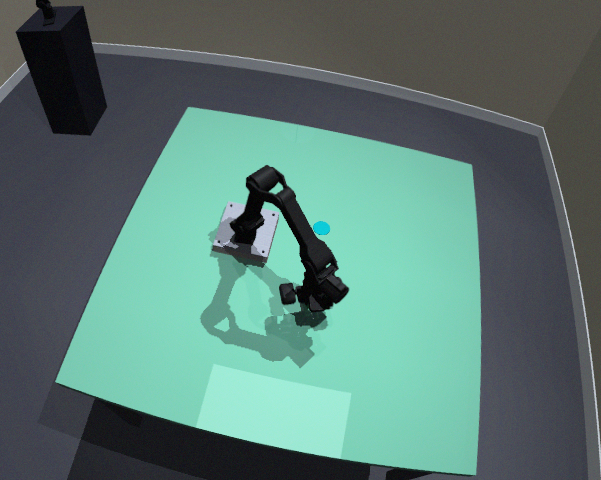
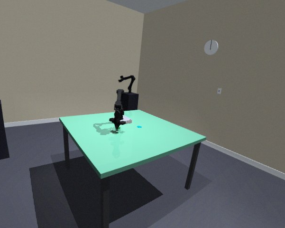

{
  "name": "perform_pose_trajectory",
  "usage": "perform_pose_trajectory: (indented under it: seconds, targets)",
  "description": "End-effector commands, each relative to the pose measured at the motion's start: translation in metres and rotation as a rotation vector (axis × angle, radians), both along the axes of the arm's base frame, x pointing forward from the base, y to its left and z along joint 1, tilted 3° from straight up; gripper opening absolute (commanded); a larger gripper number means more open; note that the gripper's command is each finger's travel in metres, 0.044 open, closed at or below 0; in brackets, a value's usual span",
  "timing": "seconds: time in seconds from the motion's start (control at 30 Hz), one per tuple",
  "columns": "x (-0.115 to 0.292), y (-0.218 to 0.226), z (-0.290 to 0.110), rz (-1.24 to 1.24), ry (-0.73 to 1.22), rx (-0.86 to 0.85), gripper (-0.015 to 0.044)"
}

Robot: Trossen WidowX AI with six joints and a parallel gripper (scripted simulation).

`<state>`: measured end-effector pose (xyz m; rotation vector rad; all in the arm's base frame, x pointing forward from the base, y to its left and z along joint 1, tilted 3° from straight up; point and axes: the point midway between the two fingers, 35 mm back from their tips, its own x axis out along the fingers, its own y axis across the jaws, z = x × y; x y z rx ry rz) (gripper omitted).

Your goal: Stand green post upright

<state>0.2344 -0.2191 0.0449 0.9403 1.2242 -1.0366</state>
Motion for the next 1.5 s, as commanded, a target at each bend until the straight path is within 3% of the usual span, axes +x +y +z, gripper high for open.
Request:
perform_pose_trajectory:
  seconds: [0.0,1.47]
  targets:
    - [0.001,-0.001,0.010,0.005,-0.005,-0.008,0.0023]
    - [-0.002,0.013,0.088,0.011,0.008,0.029,0.0023]
